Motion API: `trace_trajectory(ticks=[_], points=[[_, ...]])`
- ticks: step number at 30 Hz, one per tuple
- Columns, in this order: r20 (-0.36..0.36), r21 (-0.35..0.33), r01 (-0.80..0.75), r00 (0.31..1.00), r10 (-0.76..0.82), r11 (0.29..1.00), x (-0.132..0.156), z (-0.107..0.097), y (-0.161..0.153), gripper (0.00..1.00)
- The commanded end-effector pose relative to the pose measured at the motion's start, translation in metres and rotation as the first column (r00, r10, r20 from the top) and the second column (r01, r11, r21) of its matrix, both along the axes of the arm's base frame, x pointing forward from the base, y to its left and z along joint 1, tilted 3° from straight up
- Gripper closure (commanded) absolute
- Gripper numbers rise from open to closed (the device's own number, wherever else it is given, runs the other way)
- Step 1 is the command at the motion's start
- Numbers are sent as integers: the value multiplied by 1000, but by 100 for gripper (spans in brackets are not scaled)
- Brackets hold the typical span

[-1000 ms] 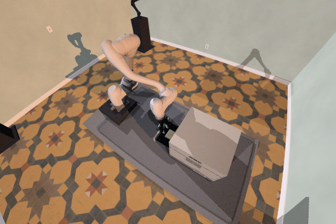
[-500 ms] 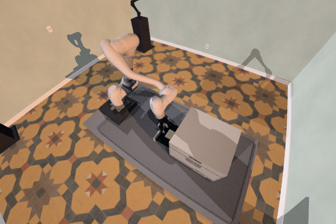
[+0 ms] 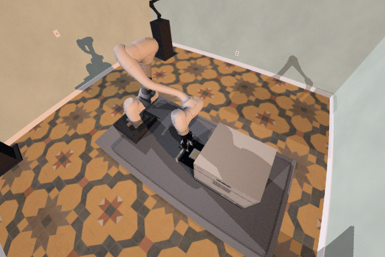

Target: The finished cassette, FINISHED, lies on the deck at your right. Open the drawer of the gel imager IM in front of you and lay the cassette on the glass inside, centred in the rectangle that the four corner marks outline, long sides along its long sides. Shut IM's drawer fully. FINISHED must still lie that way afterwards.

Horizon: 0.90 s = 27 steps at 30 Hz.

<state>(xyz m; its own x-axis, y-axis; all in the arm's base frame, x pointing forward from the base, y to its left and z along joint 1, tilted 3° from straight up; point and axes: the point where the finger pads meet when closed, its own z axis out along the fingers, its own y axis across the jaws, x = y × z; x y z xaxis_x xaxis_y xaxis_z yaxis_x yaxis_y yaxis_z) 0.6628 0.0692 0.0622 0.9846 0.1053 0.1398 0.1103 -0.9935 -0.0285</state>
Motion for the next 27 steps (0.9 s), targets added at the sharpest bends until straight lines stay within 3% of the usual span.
trace_trajectory(ticks=[1,19,20,24,27], points=[[0,0,0,1000,0,1000,0,3,0,54],[0,0,0,1000,0,1000,1,17,0,54],[-33,-3,-1,999,1,1000,-4,16,-1,76],[-165,-18,-6,986,3,1000,-24,13,-3,76],[-173,-19,-7,985,3,1000,-39,11,-5,76]])
